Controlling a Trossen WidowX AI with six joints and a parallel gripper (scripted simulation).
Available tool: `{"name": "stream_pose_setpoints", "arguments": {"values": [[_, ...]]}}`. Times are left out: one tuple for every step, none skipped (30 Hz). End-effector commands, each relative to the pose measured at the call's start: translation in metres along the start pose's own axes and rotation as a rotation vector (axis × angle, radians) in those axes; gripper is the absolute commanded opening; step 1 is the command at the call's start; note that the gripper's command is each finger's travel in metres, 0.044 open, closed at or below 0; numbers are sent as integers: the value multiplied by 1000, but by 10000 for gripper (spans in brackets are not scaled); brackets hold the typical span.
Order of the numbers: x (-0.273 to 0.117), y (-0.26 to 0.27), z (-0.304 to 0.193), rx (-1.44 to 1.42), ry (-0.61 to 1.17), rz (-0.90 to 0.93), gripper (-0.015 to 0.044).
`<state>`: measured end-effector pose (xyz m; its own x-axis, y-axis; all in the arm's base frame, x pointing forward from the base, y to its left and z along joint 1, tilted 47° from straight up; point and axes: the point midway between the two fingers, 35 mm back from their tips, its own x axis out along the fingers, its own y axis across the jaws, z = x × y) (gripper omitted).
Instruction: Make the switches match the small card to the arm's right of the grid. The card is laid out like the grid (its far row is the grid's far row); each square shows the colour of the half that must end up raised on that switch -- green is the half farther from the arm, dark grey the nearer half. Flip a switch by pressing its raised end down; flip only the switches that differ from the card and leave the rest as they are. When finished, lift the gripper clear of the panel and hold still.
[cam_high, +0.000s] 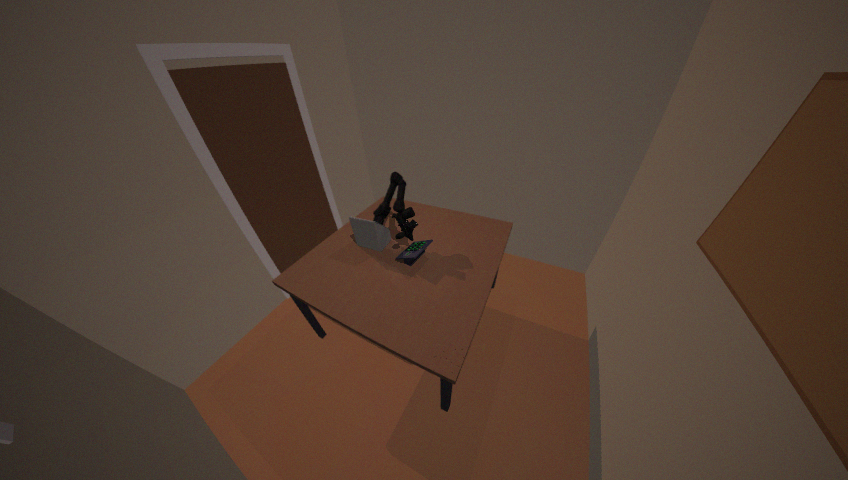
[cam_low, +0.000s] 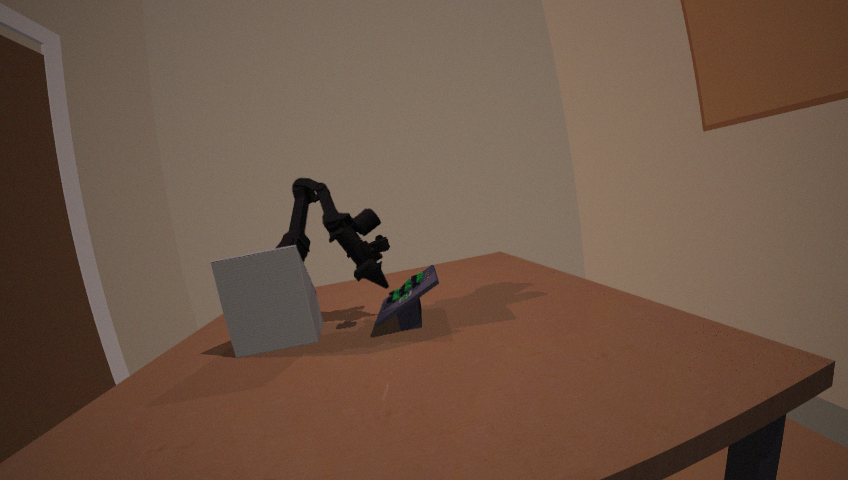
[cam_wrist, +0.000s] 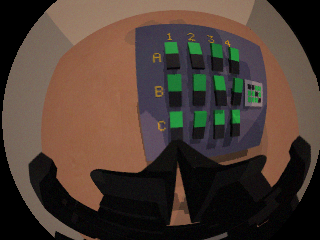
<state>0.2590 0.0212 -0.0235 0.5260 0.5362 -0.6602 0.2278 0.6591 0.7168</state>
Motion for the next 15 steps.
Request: {"name": "stream_pose_setpoints", "arguments": {"values": [[4, -1, -1, 7, 0, -6, 0], [6, -2, -1, 7, 0, -6, 0], [7, -2, -1, 7, 1, -6, 0], [9, -2, -1, 7, 1, -6, 0], [10, -2, -1, 7, 1, -6, 0], [12, -2, -1, 7, 1, -5, 0], [14, -2, -1, 7, 1, -5, 0], [14, -2, -1, 7, 1, -5, 0], [15, -2, -1, 7, 1, -5, 0], [15, -2, -1, 7, 1, -5, 0], [15, -2, -1, 7, 1, -5, 0], [15, -2, -1, 7, 1, -5, 0], [15, -2, -1, 7, 1, -5, 0], [15, -2, -1, 7, 1, -5, 0], [15, -2, -1, 7, 1, -5, 0]]}}
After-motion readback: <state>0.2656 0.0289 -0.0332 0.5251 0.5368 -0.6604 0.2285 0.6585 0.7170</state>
